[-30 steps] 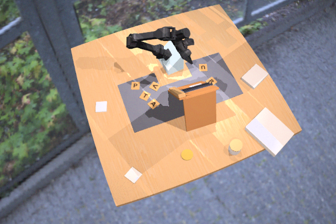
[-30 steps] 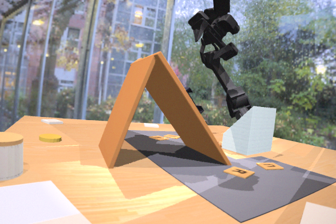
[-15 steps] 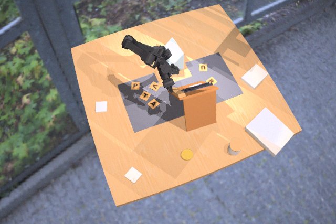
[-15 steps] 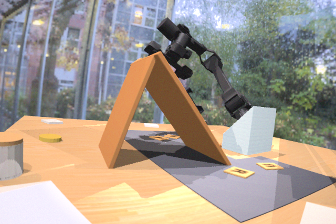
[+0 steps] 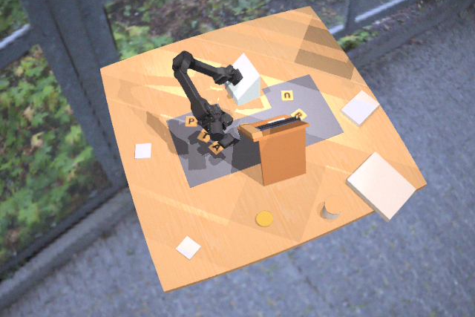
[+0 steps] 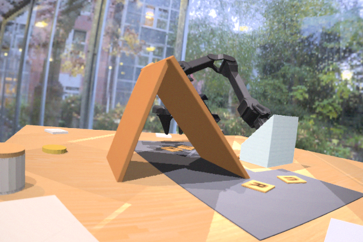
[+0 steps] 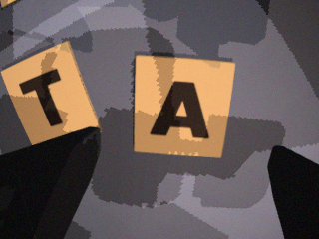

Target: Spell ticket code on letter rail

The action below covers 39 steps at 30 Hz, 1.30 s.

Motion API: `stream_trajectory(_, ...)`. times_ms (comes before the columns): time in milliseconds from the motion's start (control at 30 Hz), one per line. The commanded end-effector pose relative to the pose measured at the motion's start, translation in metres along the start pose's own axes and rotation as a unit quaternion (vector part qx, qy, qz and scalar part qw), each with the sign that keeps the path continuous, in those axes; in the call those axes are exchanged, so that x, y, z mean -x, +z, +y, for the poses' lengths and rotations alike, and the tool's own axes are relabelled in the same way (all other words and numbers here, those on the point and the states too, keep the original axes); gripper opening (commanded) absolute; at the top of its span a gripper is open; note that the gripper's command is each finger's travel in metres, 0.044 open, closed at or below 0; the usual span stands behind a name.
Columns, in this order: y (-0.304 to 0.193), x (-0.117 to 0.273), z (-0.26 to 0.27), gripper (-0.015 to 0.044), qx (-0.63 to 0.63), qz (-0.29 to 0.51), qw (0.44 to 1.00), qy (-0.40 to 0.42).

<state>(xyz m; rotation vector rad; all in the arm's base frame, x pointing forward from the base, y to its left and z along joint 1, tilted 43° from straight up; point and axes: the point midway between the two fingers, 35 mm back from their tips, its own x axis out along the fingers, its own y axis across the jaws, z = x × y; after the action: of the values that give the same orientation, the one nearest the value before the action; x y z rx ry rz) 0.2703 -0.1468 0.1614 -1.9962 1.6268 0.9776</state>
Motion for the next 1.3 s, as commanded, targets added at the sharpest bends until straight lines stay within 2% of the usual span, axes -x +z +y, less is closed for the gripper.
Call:
stream_trajectory(0, -0.001, -0.004, 0.002, 0.034, 0.017, -0.005, 1.0, 0.005)
stream_trajectory(167, -0.001, -0.006, 0.002, 0.034, 0.017, -0.005, 1.0, 0.005)
stream_trajectory(400, -0.003, -0.037, 0.002, 0.034, 0.017, -0.004, 1.0, 0.005)
stream_trajectory(1267, -0.004, -0.056, 0.002, 0.034, 0.017, -0.003, 1.0, 0.005)
